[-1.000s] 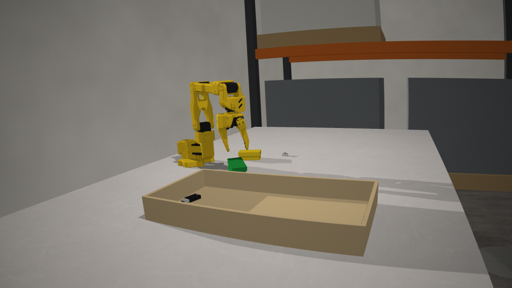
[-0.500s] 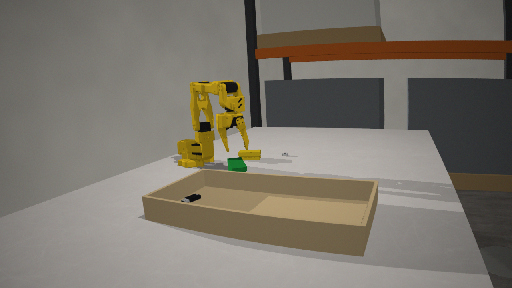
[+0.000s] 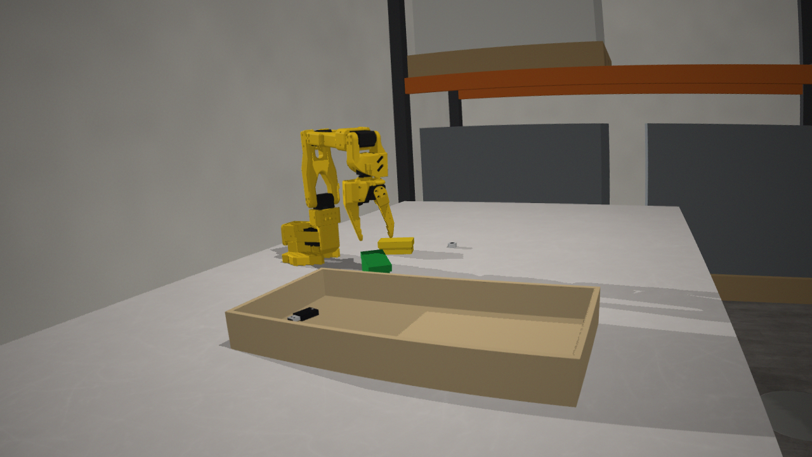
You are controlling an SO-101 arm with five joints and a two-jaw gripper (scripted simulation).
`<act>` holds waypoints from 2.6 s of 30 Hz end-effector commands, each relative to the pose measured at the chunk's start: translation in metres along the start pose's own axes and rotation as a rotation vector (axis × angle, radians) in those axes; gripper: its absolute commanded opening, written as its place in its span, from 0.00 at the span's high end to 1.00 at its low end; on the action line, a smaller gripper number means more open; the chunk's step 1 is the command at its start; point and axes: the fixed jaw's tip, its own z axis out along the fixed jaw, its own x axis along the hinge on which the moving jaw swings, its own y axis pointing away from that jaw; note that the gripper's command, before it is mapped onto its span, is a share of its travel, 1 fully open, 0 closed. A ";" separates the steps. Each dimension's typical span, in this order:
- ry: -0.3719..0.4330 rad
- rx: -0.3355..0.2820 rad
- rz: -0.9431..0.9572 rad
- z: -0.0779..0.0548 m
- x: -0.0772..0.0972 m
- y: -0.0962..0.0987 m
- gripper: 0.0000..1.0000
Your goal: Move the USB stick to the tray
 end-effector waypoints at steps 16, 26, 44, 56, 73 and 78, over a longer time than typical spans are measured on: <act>0.044 0.024 0.114 -0.009 0.003 -0.001 0.71; 0.042 0.027 0.256 -0.009 0.002 -0.003 0.71; 0.035 0.037 0.722 -0.009 -0.001 -0.008 0.71; 0.027 0.046 1.193 -0.010 -0.003 -0.015 0.71; 0.012 0.057 1.838 -0.011 -0.004 -0.026 0.71; 0.009 0.059 1.965 -0.011 -0.004 -0.028 0.71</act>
